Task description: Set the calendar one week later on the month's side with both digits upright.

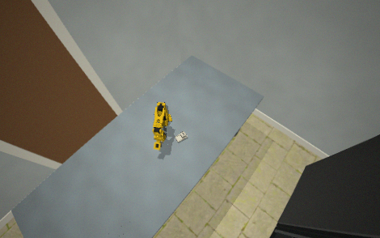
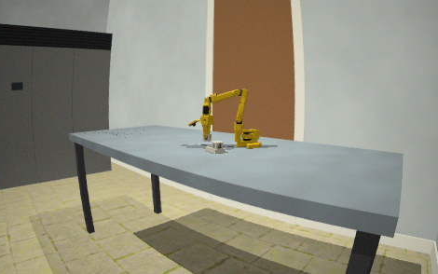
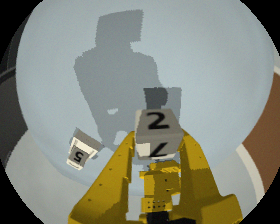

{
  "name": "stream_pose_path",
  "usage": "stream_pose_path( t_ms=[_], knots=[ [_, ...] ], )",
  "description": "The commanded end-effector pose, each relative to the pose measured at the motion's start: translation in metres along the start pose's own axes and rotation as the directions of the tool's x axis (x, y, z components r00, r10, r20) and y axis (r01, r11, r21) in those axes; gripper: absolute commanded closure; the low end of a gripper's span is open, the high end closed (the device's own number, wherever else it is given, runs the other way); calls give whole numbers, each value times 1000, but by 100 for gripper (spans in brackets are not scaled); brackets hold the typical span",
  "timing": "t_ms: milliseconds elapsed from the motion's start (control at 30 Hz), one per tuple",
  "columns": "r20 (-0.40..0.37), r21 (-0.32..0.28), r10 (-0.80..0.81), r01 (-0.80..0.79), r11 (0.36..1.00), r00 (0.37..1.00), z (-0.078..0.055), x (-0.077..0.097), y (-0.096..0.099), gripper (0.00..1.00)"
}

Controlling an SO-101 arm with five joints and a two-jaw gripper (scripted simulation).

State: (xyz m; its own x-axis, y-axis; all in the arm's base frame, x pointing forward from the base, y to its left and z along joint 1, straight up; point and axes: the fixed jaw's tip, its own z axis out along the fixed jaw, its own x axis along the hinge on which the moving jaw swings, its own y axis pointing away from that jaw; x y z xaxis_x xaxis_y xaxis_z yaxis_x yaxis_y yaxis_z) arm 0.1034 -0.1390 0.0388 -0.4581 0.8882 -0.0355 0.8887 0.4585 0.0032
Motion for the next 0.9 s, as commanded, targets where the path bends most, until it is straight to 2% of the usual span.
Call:
stream_pose_path(
  t_ms=[0,867],
  knots=[
    [19,-3,-1,1,1000,1000,-1,-3,-1,100],
    [19,-3,-1,1,1000,1000,11,-3,-1,100]
  ],
)
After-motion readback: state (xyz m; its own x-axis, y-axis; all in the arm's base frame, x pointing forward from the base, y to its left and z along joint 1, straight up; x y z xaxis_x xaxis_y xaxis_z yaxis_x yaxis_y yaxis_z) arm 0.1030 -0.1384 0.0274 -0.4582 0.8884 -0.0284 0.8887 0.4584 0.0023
